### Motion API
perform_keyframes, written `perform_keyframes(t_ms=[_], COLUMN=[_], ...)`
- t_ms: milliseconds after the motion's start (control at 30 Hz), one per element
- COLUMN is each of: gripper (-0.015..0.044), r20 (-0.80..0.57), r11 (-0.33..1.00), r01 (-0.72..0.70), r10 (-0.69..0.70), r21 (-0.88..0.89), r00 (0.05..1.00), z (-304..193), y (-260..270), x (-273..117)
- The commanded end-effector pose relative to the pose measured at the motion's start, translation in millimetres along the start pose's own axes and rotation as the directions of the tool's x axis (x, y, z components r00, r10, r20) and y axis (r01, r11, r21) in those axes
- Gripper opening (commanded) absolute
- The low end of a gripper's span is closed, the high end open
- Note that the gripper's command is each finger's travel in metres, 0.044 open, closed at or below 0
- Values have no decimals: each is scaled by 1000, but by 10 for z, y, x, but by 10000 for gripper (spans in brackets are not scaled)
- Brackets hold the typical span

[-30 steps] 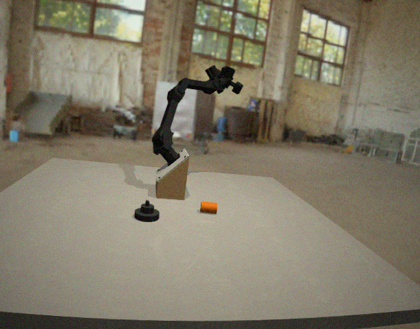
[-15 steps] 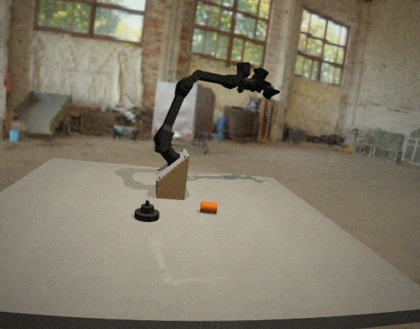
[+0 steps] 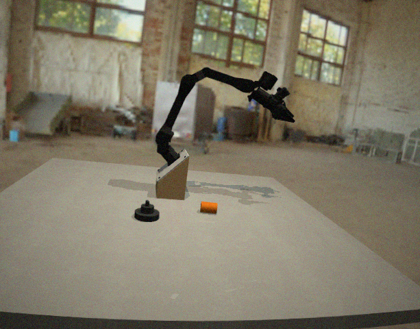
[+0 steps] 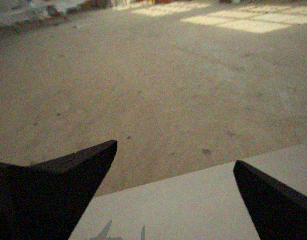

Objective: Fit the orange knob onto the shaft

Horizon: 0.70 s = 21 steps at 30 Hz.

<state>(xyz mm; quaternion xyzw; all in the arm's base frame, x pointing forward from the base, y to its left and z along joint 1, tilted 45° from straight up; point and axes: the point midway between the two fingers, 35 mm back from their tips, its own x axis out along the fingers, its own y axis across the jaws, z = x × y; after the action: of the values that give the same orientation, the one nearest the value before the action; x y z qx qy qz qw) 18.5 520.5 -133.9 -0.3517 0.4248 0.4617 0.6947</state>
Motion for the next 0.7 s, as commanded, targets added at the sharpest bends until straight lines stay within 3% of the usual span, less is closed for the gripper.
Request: perform_keyframes(t_ms=[0,167,333,500,667], gripper=[440,440,440,440,440], r20=[-136,-338,-553,-755,-912], r11=[992,966,944,941,955], r01=[120,225,244,155,-46], r10=[-125,-255,-329,-333,-265], r21=[-43,-125,-224,-300,-293], r00=[983,906,766,565,314], z=[-309,-817,-1456,-2185,-2943], y=[-683,-1558,-2322,-2927,-3333], x=[107,97,-91,-464,-1016])
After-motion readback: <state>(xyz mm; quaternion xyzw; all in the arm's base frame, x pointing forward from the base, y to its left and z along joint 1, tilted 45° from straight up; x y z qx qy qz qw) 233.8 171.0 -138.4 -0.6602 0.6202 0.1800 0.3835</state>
